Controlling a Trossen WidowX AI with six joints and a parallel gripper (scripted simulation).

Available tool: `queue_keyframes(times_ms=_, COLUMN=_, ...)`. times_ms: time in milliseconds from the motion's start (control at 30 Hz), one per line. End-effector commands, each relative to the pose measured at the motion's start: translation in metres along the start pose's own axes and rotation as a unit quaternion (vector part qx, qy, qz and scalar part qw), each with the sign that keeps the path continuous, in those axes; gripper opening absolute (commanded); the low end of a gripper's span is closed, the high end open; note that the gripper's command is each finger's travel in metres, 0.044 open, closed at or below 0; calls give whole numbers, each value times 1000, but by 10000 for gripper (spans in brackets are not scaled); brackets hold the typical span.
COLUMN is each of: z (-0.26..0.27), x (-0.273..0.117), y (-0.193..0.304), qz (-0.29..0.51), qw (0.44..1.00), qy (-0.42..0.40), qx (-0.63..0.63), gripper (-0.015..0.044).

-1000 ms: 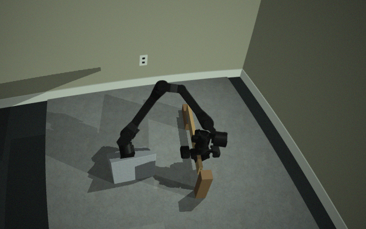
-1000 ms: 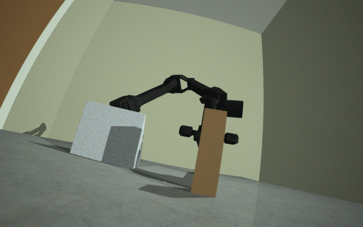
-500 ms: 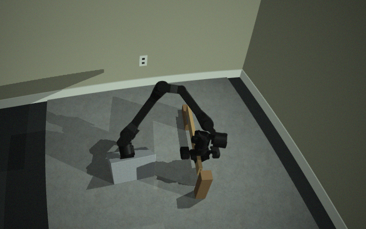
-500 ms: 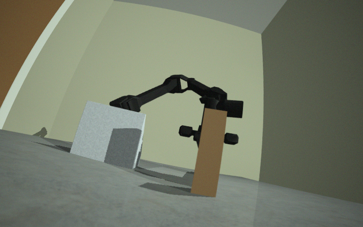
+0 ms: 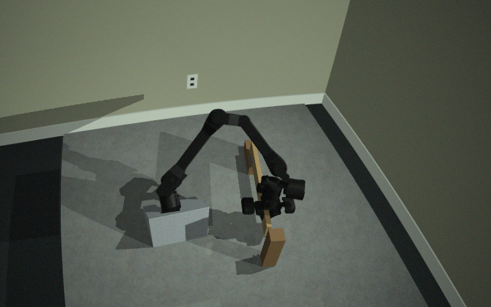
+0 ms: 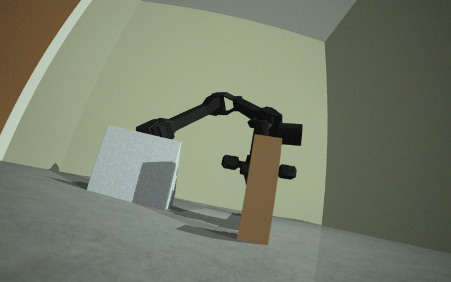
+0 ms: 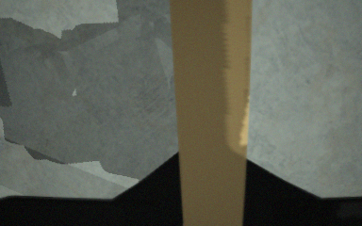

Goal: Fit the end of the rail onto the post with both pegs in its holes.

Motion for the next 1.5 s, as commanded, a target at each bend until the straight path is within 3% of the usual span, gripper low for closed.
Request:
queue_keyframes(times_ms=0, z=-2, x=-3, y=2, qz=1, qw=1000, qy=3, qx=-3, gripper=0)
queue_keyframes(times_ms=1467, z=-1, x=-3, y=16, qz=2, qw=1000, qy=3, qx=-3, gripper=0)
Point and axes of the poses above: the point midway between the two fingers, 35 mm back from their tips, its own x axis out along the fingers, its own z axis across the jaws, y = z × x, the point moved 5 cm from there along -x, back along the fingers, and after that the axes turned 10 degrees about -x, right-handed, at the moved point
